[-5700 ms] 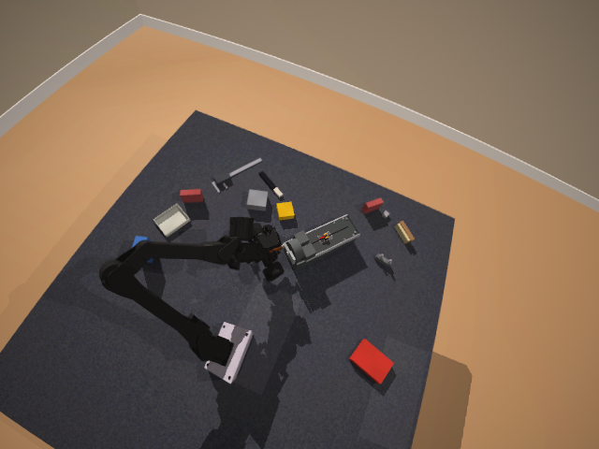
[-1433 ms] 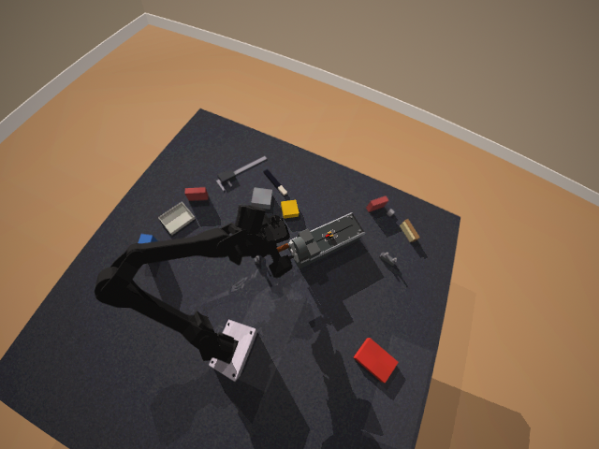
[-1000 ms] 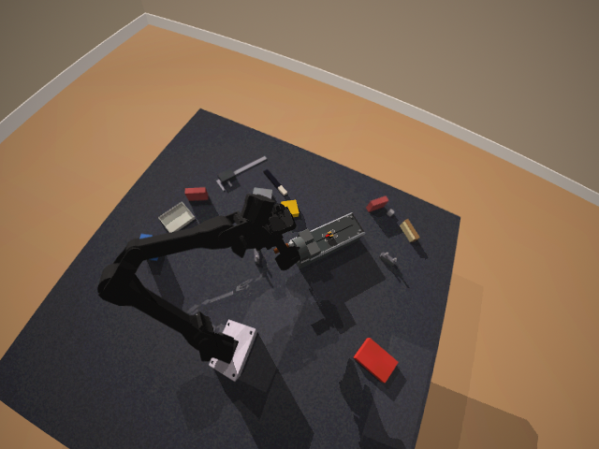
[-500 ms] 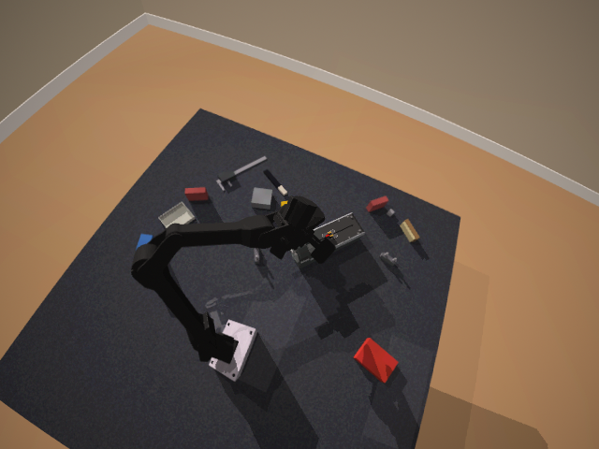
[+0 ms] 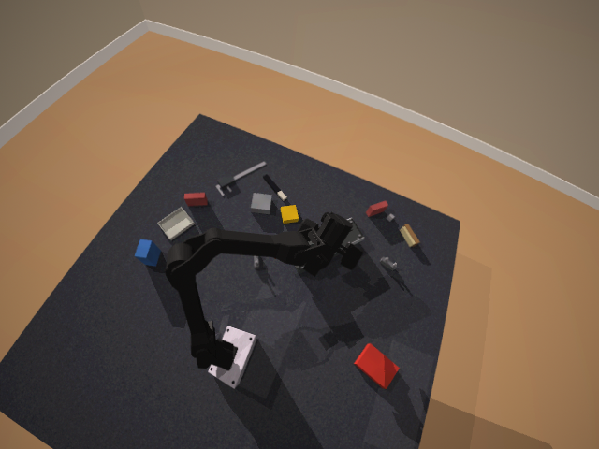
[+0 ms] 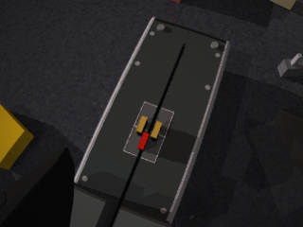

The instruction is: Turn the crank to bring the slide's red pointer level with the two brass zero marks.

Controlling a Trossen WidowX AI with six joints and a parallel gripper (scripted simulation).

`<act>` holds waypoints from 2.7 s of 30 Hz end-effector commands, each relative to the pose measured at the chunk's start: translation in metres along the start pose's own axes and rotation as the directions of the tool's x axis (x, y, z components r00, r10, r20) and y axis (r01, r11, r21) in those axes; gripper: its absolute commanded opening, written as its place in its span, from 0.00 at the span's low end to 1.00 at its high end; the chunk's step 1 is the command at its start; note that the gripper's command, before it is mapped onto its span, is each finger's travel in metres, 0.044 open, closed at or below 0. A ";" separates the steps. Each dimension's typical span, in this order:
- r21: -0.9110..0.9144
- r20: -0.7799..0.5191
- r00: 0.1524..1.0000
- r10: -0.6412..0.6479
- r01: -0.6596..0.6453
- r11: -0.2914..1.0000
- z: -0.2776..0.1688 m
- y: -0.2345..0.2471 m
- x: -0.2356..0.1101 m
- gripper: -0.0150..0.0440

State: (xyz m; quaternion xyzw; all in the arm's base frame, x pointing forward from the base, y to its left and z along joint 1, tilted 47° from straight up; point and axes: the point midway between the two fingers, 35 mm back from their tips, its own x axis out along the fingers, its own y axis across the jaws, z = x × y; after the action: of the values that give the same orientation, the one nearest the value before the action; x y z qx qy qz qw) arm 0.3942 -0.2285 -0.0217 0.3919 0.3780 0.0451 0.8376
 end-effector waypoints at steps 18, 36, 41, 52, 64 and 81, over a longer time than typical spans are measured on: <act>-0.015 0.003 1.000 0.018 -0.018 1.000 -0.035 0.003 0.038 1.00; -0.015 -0.001 1.000 0.018 -0.018 1.000 0.004 0.002 -0.003 1.00; 0.050 -0.021 0.999 -0.035 0.036 0.998 0.000 0.023 -0.011 1.00; 0.206 -0.059 0.984 -0.169 0.177 0.962 -0.019 0.071 -0.034 1.00; 0.361 -0.075 0.947 -0.312 0.317 0.877 -0.053 0.112 -0.063 1.00; 0.392 -0.075 0.938 -0.339 0.341 0.855 -0.085 0.120 -0.044 1.00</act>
State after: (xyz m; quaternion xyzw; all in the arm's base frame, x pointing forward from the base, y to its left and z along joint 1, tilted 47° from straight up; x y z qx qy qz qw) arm 0.3338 -0.1191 0.0630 0.4800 0.4435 -0.1774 0.7359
